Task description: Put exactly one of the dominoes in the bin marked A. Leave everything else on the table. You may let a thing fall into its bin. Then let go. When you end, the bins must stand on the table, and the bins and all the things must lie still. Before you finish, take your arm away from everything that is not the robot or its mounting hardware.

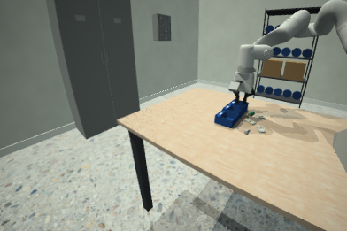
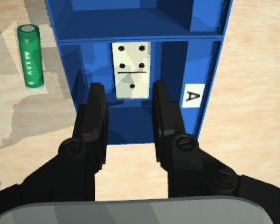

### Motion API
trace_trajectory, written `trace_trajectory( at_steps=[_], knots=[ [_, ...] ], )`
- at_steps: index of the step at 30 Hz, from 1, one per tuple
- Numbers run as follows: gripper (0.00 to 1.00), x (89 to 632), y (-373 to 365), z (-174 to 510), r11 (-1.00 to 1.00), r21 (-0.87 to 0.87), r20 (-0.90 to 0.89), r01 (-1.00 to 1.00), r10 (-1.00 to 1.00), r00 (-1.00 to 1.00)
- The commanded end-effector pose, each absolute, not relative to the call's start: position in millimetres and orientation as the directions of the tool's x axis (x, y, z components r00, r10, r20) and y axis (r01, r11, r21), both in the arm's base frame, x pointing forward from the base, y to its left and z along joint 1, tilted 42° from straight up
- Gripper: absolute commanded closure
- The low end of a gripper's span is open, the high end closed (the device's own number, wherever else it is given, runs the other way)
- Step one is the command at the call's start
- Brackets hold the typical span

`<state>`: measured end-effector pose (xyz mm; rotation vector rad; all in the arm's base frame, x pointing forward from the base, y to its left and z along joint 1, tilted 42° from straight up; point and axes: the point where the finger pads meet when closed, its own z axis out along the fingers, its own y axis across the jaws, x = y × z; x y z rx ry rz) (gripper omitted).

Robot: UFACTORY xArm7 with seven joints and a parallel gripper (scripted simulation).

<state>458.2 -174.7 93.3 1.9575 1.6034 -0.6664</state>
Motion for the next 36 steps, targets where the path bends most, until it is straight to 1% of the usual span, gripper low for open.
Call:
trace_trajectory(
  at_steps=[1,4,11,12,36],
  knots=[
    [0.69,460.3,-165.0,103.3,-0.162,0.087,-0.661,0.983,0.729,0.178],
    [0.69,460.9,-156.1,113.2,-0.162,0.087,-0.661,0.983,0.729,0.178],
    [0.69,460.8,-155.9,113.1,-0.162,0.087,-0.661,0.983,0.729,0.178],
    [0.0,461.0,-153.2,116.1,-0.162,0.087,-0.661,0.983,0.729,0.178],
    [0.0,464.9,-94.5,181.7,-0.162,0.087,-0.661,0.983,0.729,0.178]
  ],
)
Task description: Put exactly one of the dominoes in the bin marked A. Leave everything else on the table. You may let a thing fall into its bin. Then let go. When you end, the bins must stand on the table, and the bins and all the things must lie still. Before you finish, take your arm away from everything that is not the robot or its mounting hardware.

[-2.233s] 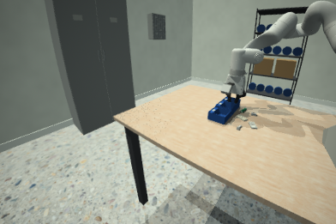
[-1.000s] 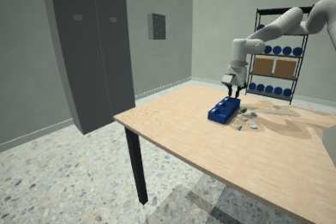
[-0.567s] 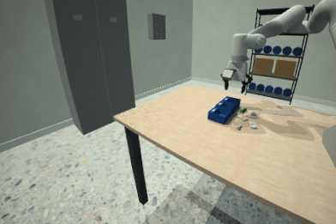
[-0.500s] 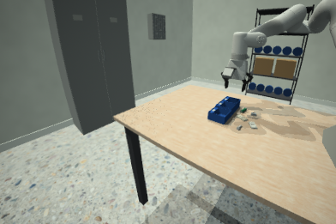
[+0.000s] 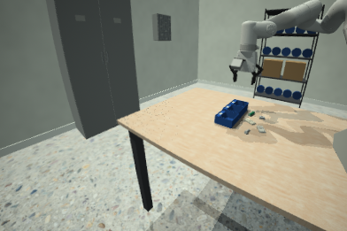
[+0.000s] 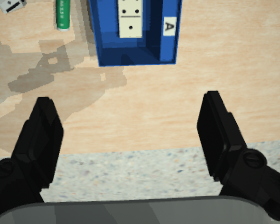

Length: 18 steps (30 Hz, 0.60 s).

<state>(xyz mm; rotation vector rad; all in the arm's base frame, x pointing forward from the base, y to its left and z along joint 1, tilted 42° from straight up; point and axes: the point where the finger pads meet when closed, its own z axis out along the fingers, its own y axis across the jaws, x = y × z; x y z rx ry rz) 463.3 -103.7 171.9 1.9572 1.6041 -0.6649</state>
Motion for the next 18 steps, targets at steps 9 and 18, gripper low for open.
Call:
trace_trajectory(
  at_steps=[9,18],
  knots=[
    [0.0,466.2,-75.9,202.5,-0.162,0.087,-0.661,0.983,0.729,0.178],
    [0.0,466.7,-68.5,210.8,-0.162,0.087,-0.661,0.983,0.729,0.178]
  ],
)
